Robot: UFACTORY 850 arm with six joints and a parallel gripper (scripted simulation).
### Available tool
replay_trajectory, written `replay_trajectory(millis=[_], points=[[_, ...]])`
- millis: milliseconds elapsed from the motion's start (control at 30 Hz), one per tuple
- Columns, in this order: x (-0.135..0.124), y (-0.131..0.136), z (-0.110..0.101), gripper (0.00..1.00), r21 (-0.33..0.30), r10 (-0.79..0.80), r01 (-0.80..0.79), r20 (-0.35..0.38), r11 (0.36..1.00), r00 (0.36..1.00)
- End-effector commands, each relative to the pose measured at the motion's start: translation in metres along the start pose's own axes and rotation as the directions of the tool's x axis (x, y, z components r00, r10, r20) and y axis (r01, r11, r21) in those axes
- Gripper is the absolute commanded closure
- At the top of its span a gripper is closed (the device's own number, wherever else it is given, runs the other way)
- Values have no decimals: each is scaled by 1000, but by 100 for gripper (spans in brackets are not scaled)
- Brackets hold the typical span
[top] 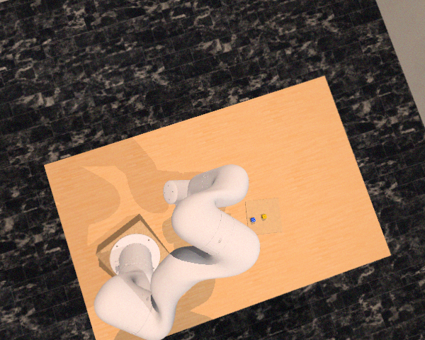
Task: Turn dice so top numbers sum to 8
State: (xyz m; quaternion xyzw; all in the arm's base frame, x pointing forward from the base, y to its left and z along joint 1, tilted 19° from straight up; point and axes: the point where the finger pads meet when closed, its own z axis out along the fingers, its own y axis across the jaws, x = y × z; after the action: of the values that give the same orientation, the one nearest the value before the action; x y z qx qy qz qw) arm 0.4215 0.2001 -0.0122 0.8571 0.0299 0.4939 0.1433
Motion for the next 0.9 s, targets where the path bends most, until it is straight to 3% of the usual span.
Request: replay_trajectory(millis=[0, 433, 567, 700, 867], points=[[1, 0, 0, 89, 0, 1, -1, -1, 1000, 1000], [1, 0, 0, 89, 0, 1, -1, -1, 1000, 1000], [1, 0, 0, 81, 0, 1, -1, -1, 1000, 1000], [1, 0, 0, 81, 0, 1, -1, -1, 1000, 1000], [1, 0, 0, 73, 0, 1, -1, -1, 1000, 1000]])
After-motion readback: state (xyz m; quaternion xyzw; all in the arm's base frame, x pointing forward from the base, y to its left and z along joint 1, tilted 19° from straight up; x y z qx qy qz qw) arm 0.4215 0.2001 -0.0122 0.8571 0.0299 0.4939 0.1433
